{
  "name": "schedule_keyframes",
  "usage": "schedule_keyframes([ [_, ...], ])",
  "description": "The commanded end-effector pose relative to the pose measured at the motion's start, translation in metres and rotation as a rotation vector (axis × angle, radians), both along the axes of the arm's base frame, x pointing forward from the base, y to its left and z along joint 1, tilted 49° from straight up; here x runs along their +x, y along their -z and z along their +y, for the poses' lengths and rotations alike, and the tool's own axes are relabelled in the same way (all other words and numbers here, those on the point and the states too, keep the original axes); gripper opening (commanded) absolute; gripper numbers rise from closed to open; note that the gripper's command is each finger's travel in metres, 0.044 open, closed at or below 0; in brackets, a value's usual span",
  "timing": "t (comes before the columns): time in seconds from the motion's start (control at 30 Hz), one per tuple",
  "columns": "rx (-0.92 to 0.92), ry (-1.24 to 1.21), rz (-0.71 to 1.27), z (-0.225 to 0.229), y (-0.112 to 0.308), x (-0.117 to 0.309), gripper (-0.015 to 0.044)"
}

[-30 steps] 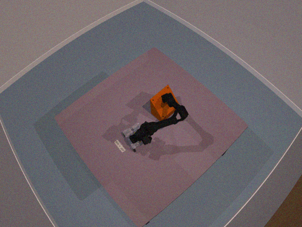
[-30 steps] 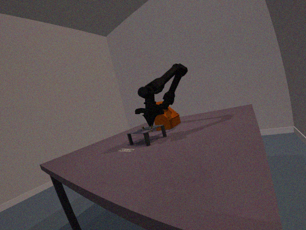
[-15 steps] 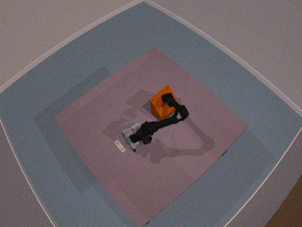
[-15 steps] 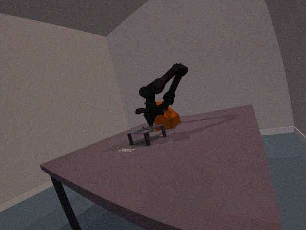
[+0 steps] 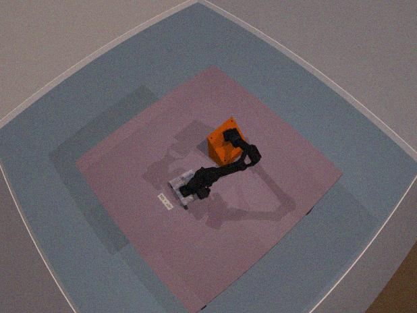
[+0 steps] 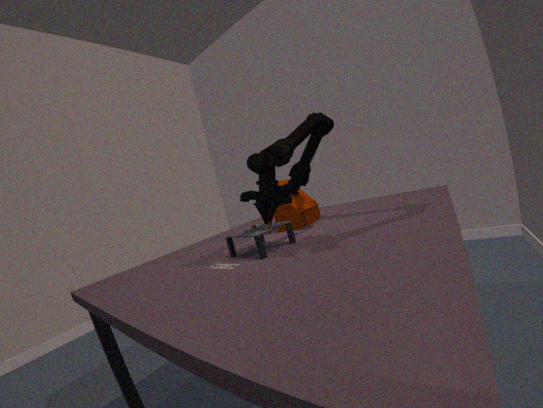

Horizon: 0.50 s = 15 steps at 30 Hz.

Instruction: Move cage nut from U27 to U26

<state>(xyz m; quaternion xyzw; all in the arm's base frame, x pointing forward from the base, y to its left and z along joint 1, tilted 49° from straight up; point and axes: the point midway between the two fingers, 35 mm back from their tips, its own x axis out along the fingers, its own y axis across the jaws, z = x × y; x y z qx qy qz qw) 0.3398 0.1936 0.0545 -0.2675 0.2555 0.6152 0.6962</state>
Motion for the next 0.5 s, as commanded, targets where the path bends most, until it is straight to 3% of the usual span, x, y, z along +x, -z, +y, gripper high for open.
schedule_keyframes([
  [0.0,-0.003,0.005,-0.003,-0.0003,-0.0004,0.0009,0.0024],
  [0.47,-0.003,0.018,-0.015,-0.0001,-0.0003,0.0001,0.0024],
])
